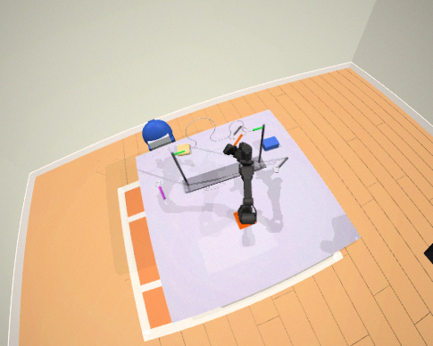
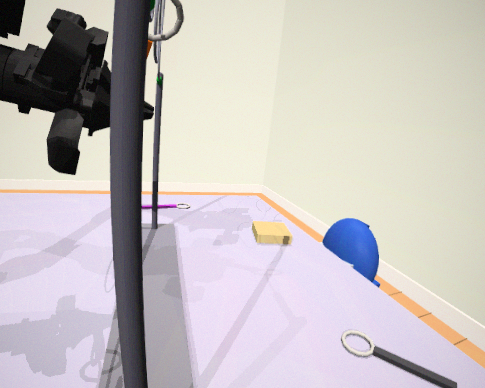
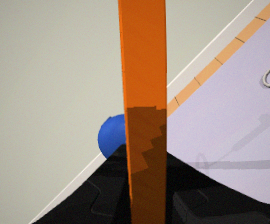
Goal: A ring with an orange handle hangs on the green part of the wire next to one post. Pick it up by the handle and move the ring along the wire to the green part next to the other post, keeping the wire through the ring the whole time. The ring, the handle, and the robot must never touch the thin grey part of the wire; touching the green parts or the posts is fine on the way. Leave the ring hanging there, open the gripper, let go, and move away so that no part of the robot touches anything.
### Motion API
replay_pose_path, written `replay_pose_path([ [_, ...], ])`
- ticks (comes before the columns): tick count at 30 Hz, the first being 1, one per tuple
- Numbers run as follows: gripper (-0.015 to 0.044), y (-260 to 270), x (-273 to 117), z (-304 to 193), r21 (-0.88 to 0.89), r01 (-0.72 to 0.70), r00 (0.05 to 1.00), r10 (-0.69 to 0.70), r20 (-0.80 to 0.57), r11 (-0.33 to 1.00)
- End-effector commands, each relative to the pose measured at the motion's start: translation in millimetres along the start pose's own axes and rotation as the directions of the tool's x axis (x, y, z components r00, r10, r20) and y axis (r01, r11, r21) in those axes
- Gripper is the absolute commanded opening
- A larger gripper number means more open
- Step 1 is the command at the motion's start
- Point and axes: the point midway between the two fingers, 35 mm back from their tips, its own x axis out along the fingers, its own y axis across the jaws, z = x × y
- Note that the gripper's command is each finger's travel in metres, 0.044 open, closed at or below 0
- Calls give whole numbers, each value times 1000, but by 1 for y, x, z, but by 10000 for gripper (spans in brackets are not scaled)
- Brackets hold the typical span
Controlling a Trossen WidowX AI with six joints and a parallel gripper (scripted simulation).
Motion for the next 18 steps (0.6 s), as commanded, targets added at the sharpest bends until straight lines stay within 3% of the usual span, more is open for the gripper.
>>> replay_pose_path([
  [1,-150,19,-11,0,113,-30,996,39,-77,993],
  [10,-150,51,-32,10,329,-86,965,160,-206,940],
  [18,-150,76,-37,22,490,-127,952,244,-183,862],
])
